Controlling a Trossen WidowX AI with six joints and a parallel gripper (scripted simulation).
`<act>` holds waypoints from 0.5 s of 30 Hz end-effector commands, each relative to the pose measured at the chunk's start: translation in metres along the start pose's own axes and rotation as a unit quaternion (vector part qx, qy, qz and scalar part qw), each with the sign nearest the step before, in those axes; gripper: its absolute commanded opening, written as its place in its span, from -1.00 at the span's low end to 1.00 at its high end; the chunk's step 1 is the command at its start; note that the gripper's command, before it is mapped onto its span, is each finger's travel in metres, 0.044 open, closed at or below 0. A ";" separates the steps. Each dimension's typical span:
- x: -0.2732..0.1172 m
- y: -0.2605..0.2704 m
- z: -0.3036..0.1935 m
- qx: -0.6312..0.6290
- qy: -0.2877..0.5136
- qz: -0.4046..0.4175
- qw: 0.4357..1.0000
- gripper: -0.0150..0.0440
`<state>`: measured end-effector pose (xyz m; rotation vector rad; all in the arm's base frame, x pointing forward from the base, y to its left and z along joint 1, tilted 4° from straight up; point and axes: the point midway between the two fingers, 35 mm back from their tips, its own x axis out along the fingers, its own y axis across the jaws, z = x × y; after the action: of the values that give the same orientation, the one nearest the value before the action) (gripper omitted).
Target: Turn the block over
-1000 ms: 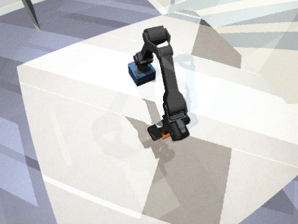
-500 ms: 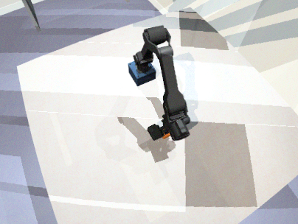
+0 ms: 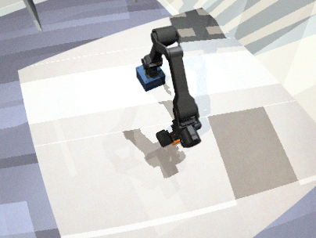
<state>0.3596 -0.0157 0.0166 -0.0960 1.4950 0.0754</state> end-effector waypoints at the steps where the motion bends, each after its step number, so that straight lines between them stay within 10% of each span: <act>1: -0.018 -0.001 0.005 -0.001 -0.011 -0.003 1.000 -0.49; 15: -0.009 -0.002 0.008 0.002 -0.097 0.000 0.995 -0.49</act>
<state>0.3684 -0.0165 0.0283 -0.0878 1.3372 0.0735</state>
